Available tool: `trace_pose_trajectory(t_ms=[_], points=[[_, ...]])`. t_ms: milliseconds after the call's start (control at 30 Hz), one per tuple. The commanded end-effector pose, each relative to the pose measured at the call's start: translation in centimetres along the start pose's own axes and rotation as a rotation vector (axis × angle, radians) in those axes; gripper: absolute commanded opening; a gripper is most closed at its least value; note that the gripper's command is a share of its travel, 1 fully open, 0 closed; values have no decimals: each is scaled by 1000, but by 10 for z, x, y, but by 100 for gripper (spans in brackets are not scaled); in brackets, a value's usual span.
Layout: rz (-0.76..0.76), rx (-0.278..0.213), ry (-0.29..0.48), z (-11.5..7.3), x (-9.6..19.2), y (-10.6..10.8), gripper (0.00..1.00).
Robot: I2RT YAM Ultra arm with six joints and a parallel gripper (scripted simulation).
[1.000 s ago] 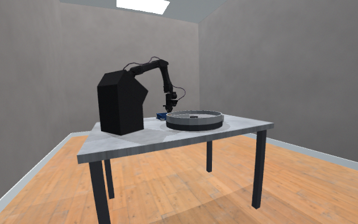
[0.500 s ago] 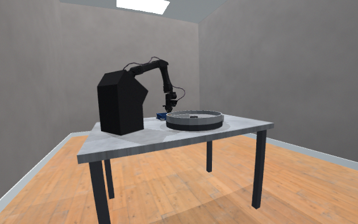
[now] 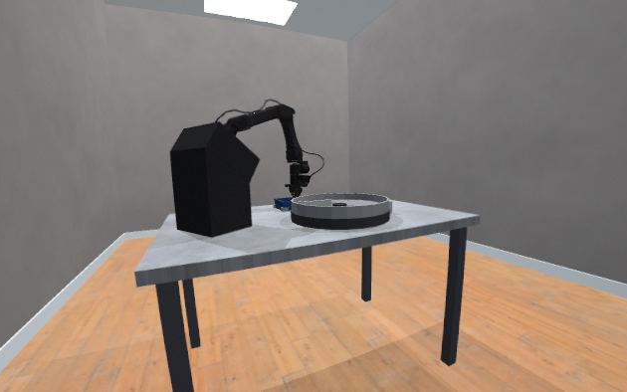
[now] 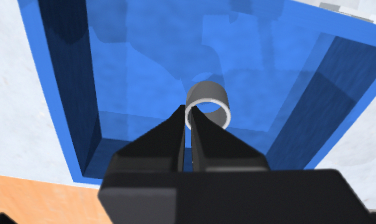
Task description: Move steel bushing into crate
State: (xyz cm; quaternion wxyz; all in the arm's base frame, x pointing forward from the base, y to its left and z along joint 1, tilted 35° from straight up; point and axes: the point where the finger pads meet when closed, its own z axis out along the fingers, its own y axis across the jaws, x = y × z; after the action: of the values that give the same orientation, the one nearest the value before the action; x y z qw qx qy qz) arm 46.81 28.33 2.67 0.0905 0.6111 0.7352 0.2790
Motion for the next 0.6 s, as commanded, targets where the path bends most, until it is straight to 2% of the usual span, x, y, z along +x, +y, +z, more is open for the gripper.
trace_pose_trajectory(t_ms=[0, 267, 467, 533, 567], points=[[3, -52, 7, -17, 8, 23, 0], [3, -51, 6, -16, 7, 23, 0], [3, -32, -4, -8, -3, 20, 0], [3, -32, -4, -8, -3, 20, 0], [5, -47, 2, -14, -1, 25, 0]])
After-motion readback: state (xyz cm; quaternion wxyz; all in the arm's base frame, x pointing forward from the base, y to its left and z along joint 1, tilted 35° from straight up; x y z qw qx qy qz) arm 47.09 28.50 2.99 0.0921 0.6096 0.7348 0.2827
